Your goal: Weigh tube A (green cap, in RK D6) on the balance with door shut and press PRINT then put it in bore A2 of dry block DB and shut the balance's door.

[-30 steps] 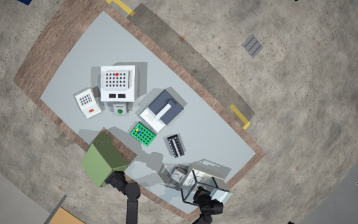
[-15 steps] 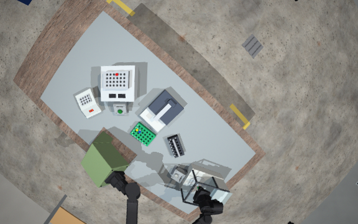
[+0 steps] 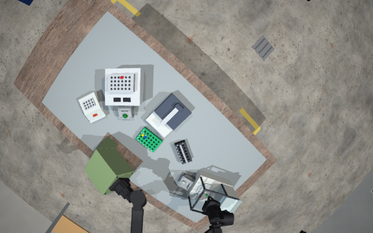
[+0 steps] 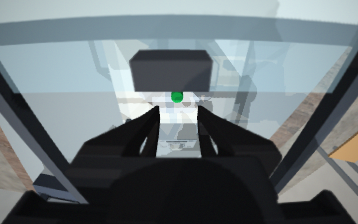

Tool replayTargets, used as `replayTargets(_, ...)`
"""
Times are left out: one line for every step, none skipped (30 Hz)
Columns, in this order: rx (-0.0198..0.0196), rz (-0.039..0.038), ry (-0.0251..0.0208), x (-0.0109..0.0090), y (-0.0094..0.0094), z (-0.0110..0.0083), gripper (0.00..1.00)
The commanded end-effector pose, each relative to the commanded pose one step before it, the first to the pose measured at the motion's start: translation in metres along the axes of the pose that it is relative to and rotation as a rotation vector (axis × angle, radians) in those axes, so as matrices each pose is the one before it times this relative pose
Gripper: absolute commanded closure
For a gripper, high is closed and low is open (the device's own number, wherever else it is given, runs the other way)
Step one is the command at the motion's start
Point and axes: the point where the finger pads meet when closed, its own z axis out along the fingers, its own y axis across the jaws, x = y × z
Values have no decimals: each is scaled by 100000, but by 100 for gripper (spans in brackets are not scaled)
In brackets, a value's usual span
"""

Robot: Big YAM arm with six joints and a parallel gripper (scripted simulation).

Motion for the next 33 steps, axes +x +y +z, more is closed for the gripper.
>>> replayTargets(-2111,2634,-2080,-1481,294,-1609,64)
replayTargets(-210,534,-524,-99,-188,-393,64)
replayTargets(-159,400,-378,-72,-140,-332,64)
replayTargets(-64,156,-123,-24,-48,-232,64)
replayTargets(27,-80,109,18,30,-125,64)
replayTargets(110,-292,315,56,105,-38,64)
replayTargets(123,-321,337,60,115,-28,64)
replayTargets(51,-138,156,27,50,-105,64)
replayTargets(-58,135,-107,-21,-47,-217,64)
replayTargets(-131,316,-274,-50,-111,-289,64)
replayTargets(-119,285,-239,-44,-100,-274,64)
replayTargets(-28,56,-23,-6,-19,-182,64)
replayTargets(0,0,0,0,0,0,64)
replayTargets(0,0,0,0,0,0,64)
replayTargets(735,-1818,1684,310,641,560,64)
replayTargets(-44,107,-82,-13,-32,-214,64)
replayTargets(-150,359,-308,-54,-128,-304,64)
replayTargets(-168,400,-338,-59,-143,-317,64)
replayTargets(-120,280,-226,-39,-100,-269,64)
replayTargets(-114,263,-205,-36,-94,-260,64)
replayTargets(-107,244,-184,-32,-87,-251,64)
replayTargets(-29,56,-20,-4,-19,-180,64)
replayTargets(27,-76,91,15,29,-132,64)
replayTargets(77,-192,186,32,71,-91,64)
replayTargets(76,-191,181,31,70,-93,64)
replayTargets(27,-74,83,14,28,-135,64)
replayTargets(-35,71,-35,-6,-25,-187,64)
replayTargets(-55,115,-68,-11,-41,-201,64)
replayTargets(-47,96,-51,-8,-34,-194,64)
replayTargets(0,0,0,0,0,0,64)
replayTargets(0,0,0,0,0,0,64)
replayTargets(155,-368,309,53,136,-37,64)
replayTargets(0,-11,29,6,5,-158,64)
